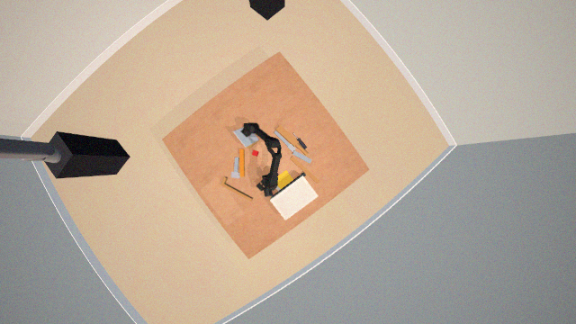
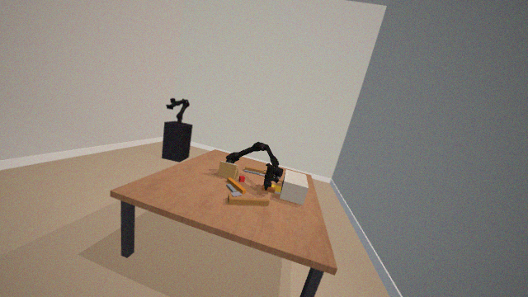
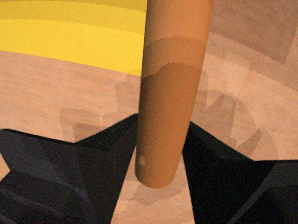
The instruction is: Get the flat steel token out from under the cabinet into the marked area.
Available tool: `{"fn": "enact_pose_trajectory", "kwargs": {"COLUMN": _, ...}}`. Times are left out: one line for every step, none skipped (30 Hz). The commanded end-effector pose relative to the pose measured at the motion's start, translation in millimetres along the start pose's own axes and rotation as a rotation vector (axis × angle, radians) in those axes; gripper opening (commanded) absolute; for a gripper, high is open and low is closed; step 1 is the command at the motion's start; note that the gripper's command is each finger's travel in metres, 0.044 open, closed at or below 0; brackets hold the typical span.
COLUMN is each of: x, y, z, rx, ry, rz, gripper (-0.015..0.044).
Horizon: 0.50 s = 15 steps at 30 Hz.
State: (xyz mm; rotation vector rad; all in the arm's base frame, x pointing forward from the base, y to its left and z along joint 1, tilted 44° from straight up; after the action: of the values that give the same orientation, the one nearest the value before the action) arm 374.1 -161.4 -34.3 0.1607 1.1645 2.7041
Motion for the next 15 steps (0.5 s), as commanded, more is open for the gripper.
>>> {"fn": "enact_pose_trajectory", "kwargs": {"x": 0, "y": -1, "z": 7, "rx": -0.010, "ry": 0.003, "rz": -0.003, "gripper": 0.0000}}
{"fn": "enact_pose_trajectory", "kwargs": {"x": 1, "y": -1, "z": 9, "rx": -0.011, "ry": 0.003, "rz": -0.003, "gripper": 0.0000}}
{"fn": "enact_pose_trajectory", "kwargs": {"x": 1, "y": -1, "z": 10, "rx": -0.011, "ry": 0.003, "rz": -0.003, "gripper": 0.0000}}
{"fn": "enact_pose_trajectory", "kwargs": {"x": 1, "y": -1, "z": 11, "rx": -0.011, "ry": 0.003, "rz": -0.003, "gripper": 0.0000}}
{"fn": "enact_pose_trajectory", "kwargs": {"x": 1, "y": -1, "z": 12, "rx": -0.011, "ry": 0.003, "rz": -0.003, "gripper": 0.0000}}
{"fn": "enact_pose_trajectory", "kwargs": {"x": 1, "y": -1, "z": 13, "rx": -0.011, "ry": 0.003, "rz": -0.003, "gripper": 0.0000}}
{"fn": "enact_pose_trajectory", "kwargs": {"x": 2, "y": -1, "z": 14, "rx": -0.011, "ry": 0.003, "rz": -0.002, "gripper": 0.0000}}
{"fn": "enact_pose_trajectory", "kwargs": {"x": 2, "y": -1, "z": 16, "rx": -0.011, "ry": 0.003, "rz": -0.002, "gripper": 0.0000}}
{"fn": "enact_pose_trajectory", "kwargs": {"x": 2, "y": -1, "z": 17, "rx": -0.011, "ry": 0.003, "rz": -0.002, "gripper": 0.0000}}
{"fn": "enact_pose_trajectory", "kwargs": {"x": 2, "y": -1, "z": 18, "rx": -0.011, "ry": 0.003, "rz": -0.002, "gripper": 0.0000}}
{"fn": "enact_pose_trajectory", "kwargs": {"x": 2, "y": -1, "z": 19, "rx": -0.011, "ry": 0.003, "rz": -0.002, "gripper": 0.0000}}
{"fn": "enact_pose_trajectory", "kwargs": {"x": 3, "y": -1, "z": 20, "rx": -0.011, "ry": 0.003, "rz": -0.002, "gripper": 0.0000}}
{"fn": "enact_pose_trajectory", "kwargs": {"x": 3, "y": -1, "z": 21, "rx": -0.011, "ry": 0.003, "rz": -0.002, "gripper": 0.0000}}
{"fn": "enact_pose_trajectory", "kwargs": {"x": 3, "y": -1, "z": 22, "rx": -0.011, "ry": 0.003, "rz": -0.002, "gripper": 0.0000}}
{"fn": "enact_pose_trajectory", "kwargs": {"x": 3, "y": -1, "z": 24, "rx": -0.011, "ry": 0.003, "rz": -0.002, "gripper": 0.0000}}
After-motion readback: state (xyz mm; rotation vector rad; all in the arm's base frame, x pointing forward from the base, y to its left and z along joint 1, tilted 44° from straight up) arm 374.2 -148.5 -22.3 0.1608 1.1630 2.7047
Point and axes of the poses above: the point midway between the two fingers, 35 mm back from their tips, its own y axis back along the fingers, its own z axis across the jaws, x = y × z, the point moved 7 cm from there along y, back along the fingers, and after that the axes turned 10 degrees about -y, right-handed, at the moved point
